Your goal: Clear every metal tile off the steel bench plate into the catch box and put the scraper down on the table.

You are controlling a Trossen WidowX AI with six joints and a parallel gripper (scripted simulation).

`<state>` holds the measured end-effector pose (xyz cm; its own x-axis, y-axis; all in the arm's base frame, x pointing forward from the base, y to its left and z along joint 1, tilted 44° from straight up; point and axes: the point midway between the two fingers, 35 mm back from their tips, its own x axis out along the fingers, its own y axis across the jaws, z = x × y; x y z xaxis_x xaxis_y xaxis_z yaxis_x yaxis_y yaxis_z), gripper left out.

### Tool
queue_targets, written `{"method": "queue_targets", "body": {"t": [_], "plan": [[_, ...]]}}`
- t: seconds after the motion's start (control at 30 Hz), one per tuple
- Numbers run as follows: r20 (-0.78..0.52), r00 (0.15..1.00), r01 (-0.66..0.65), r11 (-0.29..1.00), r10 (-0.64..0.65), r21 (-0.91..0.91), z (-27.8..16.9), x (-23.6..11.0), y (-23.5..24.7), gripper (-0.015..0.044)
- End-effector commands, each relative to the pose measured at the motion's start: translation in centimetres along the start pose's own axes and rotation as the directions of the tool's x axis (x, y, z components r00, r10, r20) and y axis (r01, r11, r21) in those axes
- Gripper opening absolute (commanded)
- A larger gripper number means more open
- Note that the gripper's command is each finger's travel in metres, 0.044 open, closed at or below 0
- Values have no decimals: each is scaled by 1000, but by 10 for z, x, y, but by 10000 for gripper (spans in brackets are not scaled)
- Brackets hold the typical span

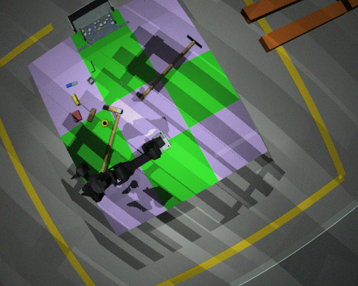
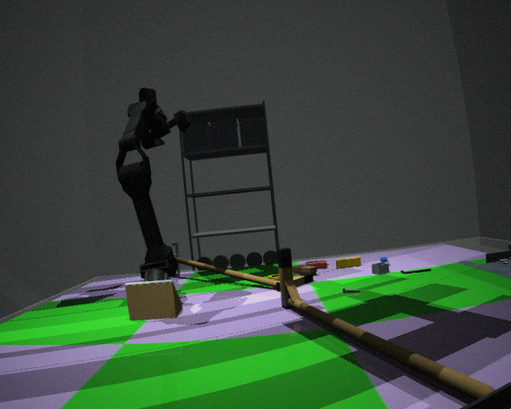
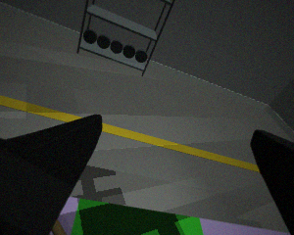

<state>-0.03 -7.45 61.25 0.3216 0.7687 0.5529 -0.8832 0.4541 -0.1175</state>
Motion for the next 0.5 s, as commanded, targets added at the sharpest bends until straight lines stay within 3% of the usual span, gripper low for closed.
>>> {"method": "queue_targets", "body": {"t": [0.0, 0.47], "plan": [[76, 994, 85, 996, -82, -37, 20, 9, -11, 440], [316, 888, 369, 927, -333, -61, 83, 17, -45, 440]]}}
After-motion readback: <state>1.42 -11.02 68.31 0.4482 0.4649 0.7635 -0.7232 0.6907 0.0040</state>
